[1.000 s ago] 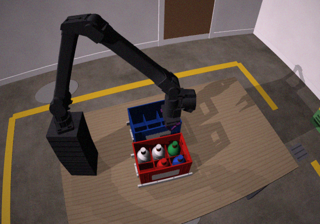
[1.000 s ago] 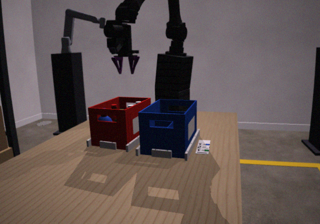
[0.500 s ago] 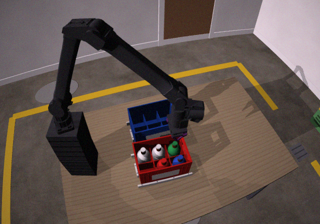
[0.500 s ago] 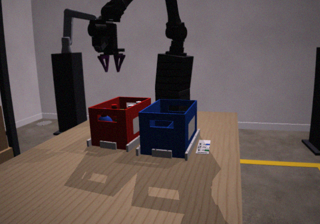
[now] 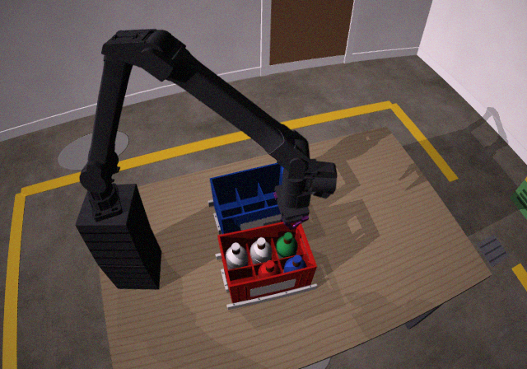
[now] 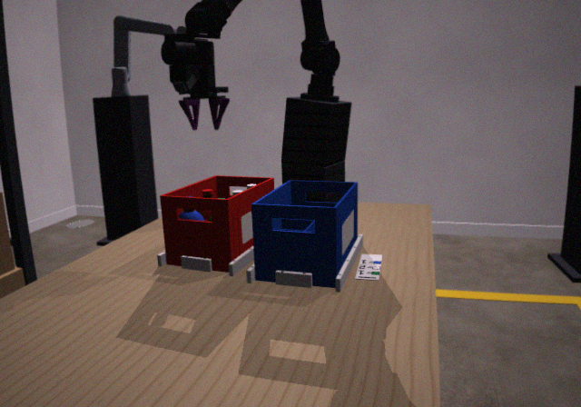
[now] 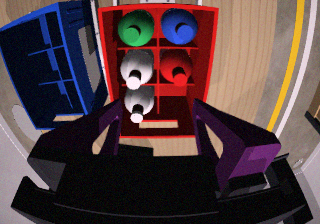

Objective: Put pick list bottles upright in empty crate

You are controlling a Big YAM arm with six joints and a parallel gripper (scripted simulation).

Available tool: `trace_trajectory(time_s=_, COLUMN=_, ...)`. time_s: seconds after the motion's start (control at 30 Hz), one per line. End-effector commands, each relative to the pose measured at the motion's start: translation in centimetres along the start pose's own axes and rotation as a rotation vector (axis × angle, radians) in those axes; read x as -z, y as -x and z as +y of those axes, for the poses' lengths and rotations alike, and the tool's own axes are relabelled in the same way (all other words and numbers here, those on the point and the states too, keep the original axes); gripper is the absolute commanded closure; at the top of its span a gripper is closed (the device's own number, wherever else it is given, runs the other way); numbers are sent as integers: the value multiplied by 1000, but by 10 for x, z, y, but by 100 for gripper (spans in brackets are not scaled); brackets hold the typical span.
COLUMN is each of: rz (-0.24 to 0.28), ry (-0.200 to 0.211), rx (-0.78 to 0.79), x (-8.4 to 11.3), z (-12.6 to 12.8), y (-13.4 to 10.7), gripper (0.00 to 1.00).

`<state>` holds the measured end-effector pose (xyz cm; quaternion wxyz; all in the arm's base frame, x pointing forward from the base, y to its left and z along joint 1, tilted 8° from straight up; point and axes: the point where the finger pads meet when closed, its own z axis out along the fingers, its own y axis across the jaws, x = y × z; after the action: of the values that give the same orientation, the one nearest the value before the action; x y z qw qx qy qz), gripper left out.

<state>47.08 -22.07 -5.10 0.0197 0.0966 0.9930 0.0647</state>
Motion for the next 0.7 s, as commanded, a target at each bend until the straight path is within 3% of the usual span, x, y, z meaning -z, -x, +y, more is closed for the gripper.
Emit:
trace_trajectory(time_s=0.0, rz=-27, ry=-6, rx=6, x=12, z=-3, y=13, gripper=39)
trace_trajectory(time_s=0.17, rz=-27, ry=-6, rx=6, x=12, z=-4, y=12, gripper=39)
trace_trajectory(time_s=0.2, rz=-51, ry=-12, rx=9, x=26, z=-11, y=21, gripper=39)
trace_trajectory(time_s=0.67, rz=-54, ry=-13, rx=7, x=29, z=-12, y=20, gripper=39)
